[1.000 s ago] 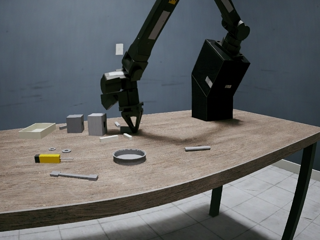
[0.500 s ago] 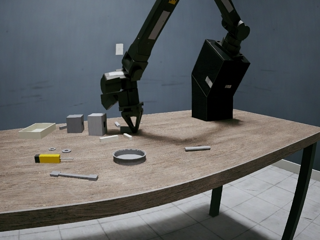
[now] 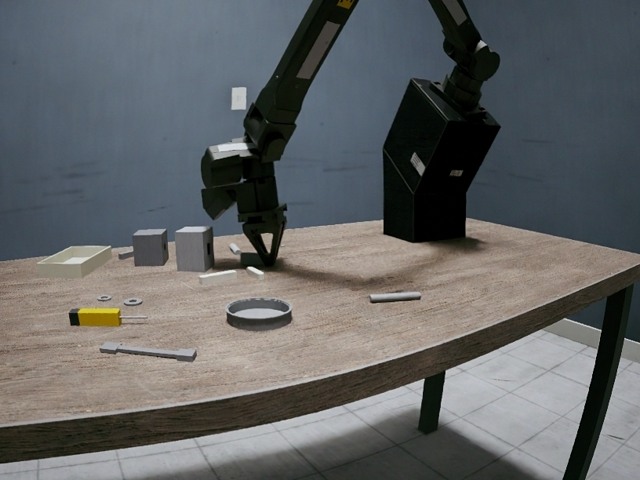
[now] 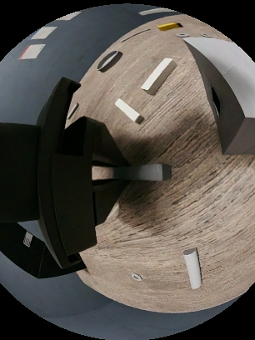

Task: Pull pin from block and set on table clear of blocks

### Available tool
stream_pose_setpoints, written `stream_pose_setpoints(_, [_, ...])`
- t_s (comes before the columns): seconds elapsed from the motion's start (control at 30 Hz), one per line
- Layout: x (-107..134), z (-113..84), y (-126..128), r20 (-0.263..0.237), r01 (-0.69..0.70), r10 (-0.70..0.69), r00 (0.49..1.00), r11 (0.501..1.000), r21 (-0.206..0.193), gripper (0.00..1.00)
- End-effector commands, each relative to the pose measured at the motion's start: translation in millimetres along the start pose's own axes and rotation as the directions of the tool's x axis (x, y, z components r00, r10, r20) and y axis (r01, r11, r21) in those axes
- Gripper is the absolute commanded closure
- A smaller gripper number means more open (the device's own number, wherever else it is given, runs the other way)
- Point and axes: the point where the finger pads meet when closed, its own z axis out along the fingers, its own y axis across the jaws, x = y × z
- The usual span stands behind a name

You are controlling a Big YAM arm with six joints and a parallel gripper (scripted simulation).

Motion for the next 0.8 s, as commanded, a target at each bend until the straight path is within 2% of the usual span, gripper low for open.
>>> stream_pose_setpoints(0.0, [1.1, 10.2, 3.1, -0.007, 0.008, -0.008, 1.0, 1.0, 0.002, 1.0])
stream_pose_setpoints(0.2, [1.3, 10.4, 3.0, -0.007, 0.008, -0.008, 1.0, 1.0, 0.002, 1.0])
stream_pose_setpoints(0.23, [1.3, 10.4, 3.0, -0.007, 0.008, -0.008, 1.0, 1.0, 0.002, 0.77])
stream_pose_setpoints(0.47, [1.3, 10.4, 3.0, -0.007, 0.008, -0.008, 1.0, 1.0, 0.002, 0.77])
stream_pose_setpoints(0.5, [1.3, 10.4, 3.0, -0.007, 0.008, -0.008, 1.0, 1.0, 0.002, 0.7])
stream_pose_setpoints(0.67, [1.3, 10.4, 3.0, -0.007, 0.008, -0.008, 1.0, 1.0, 0.002, 0.7])
stream_pose_setpoints(0.7, [1.3, 10.4, 3.0, -0.007, 0.008, -0.008, 1.0, 1.0, 0.002, 0.61])
stream_pose_setpoints(0.77, [1.3, 10.4, 3.0, -0.007, 0.008, -0.008, 1.0, 1.0, 0.002, 0.61])
